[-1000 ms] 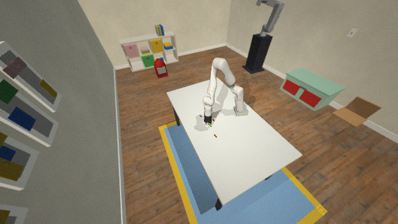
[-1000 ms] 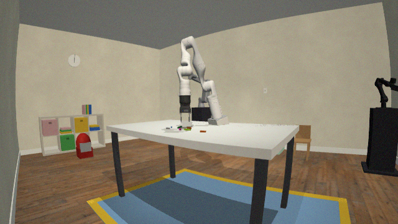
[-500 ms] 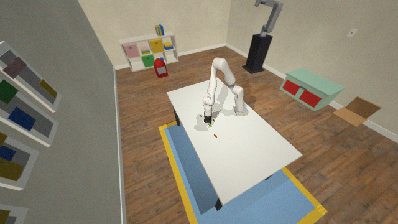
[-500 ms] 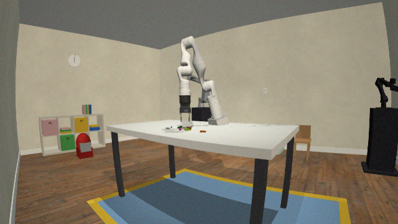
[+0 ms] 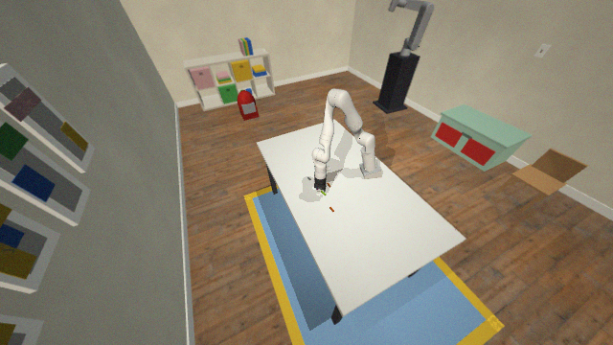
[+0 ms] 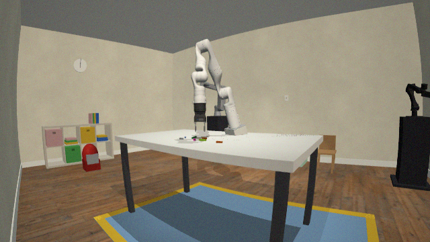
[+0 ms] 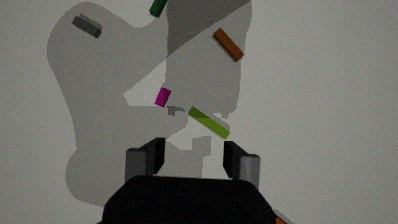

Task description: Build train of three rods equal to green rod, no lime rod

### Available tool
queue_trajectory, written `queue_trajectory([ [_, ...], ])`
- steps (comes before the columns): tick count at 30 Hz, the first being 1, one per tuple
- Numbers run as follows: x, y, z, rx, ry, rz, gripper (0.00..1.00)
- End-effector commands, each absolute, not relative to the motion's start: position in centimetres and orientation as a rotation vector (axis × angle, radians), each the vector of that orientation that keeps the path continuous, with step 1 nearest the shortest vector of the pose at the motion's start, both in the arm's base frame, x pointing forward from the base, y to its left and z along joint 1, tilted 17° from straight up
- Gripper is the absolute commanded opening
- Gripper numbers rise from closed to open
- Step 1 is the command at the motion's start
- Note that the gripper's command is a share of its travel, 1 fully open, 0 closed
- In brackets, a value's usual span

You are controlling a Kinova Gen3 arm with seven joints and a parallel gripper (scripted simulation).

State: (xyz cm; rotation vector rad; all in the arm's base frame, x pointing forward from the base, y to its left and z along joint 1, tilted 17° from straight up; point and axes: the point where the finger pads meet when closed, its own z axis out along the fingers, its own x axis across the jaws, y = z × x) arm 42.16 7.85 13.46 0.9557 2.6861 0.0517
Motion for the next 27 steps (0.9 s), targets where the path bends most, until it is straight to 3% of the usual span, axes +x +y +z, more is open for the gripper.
queue_trajectory([
  [1,42.2,7.9,13.5,0.955,2.685,0.053,1.0],
  [15,42.1,7.7,13.5,0.985,2.675,0.058,1.0],
  [27,40.2,5.0,13.1,1.533,2.422,0.14,1.0],
])
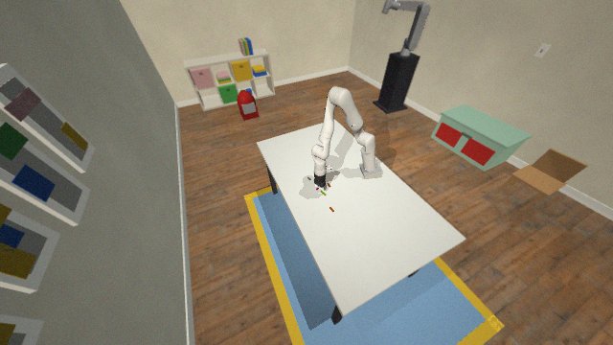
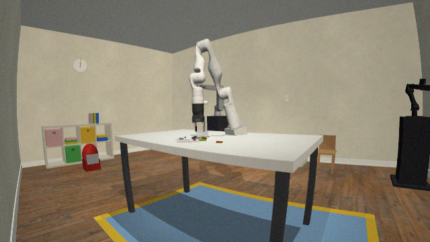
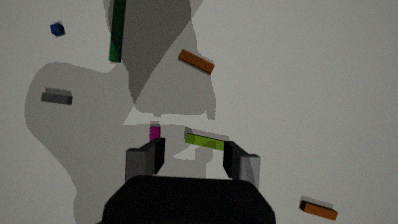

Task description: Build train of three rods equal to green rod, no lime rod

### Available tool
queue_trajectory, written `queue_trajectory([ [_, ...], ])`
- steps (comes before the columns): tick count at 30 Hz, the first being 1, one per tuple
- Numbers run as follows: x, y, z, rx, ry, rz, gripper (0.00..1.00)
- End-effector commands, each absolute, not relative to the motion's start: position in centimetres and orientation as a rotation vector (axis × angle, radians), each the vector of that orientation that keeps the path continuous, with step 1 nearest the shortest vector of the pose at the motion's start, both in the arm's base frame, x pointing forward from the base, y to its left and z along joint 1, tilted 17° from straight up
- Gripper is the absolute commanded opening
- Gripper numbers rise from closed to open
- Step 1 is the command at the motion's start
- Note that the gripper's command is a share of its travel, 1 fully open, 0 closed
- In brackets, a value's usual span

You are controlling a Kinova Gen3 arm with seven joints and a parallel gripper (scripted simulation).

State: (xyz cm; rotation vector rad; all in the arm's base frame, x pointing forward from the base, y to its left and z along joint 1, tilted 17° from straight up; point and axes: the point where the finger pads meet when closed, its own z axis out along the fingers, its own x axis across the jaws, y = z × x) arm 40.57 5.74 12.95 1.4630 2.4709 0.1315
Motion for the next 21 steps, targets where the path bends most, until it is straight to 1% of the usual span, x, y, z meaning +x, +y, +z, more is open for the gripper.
queue_trajectory([
  [1,40.0,4.7,13.1,1.6,2.38,0.151,1.0],
  [8,39.0,3.3,12.9,1.904,2.161,0.203,1.0],
  [21,38.9,3.2,12.9,1.929,2.14,0.208,1.0],
])
